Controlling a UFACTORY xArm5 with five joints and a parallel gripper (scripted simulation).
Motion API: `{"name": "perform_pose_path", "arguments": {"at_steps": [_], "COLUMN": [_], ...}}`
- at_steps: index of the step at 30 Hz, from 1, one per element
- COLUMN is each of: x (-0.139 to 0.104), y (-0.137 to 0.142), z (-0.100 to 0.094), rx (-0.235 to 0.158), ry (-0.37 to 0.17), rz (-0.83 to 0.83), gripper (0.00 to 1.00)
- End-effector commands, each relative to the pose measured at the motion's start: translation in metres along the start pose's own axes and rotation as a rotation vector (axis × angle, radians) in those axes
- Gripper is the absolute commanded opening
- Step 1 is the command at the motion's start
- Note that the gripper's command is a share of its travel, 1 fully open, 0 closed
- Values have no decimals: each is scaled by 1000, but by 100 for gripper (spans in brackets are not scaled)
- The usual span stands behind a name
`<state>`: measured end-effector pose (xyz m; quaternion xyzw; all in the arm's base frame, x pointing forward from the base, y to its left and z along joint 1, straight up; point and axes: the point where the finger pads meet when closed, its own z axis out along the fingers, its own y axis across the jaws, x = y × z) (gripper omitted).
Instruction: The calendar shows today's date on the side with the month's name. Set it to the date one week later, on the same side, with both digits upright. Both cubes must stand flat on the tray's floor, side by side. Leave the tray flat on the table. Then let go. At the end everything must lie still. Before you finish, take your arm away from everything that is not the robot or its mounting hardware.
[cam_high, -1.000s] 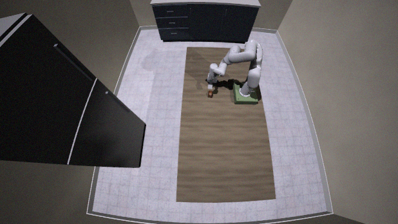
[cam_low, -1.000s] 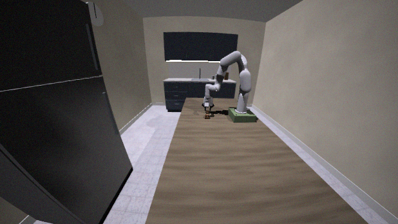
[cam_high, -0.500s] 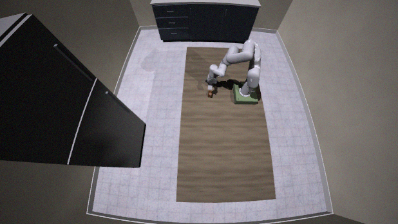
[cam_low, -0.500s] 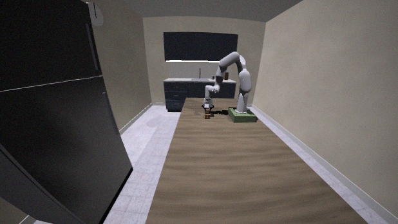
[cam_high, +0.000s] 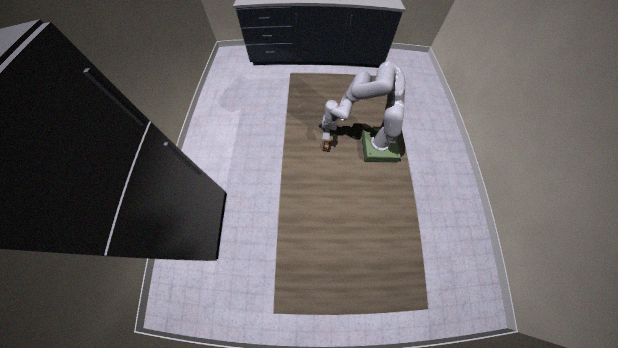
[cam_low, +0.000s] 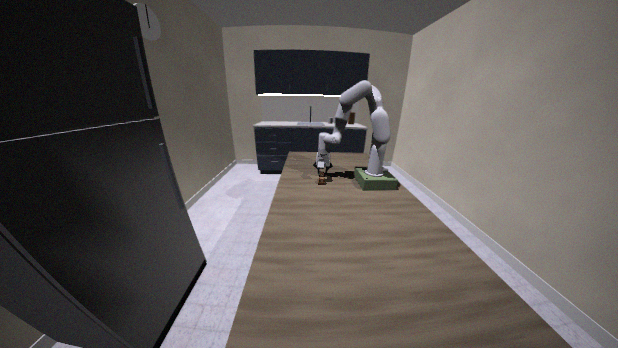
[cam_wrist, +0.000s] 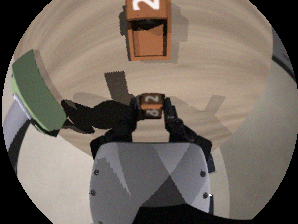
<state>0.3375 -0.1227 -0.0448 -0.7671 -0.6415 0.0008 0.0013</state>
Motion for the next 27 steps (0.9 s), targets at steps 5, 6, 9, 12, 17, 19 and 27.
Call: {"name": "perform_pose_path", "arguments": {"at_steps": [5, 6, 9, 12, 17, 19, 27], "x": [0, 0, 0, 0, 0, 0, 0], "y": [1, 1, 1, 1, 1, 1, 1], "z": [-1, -1, -1, -1, -1, -1, -1], "rx": [-3, -3, -3, -3, -3, -3, -3], "ry": [0, 0, 0, 0, 0, 0, 0], "rz": [0, 0, 0, 0, 0, 0, 0], "gripper": [47, 47, 47, 47, 47, 27, 27]}}
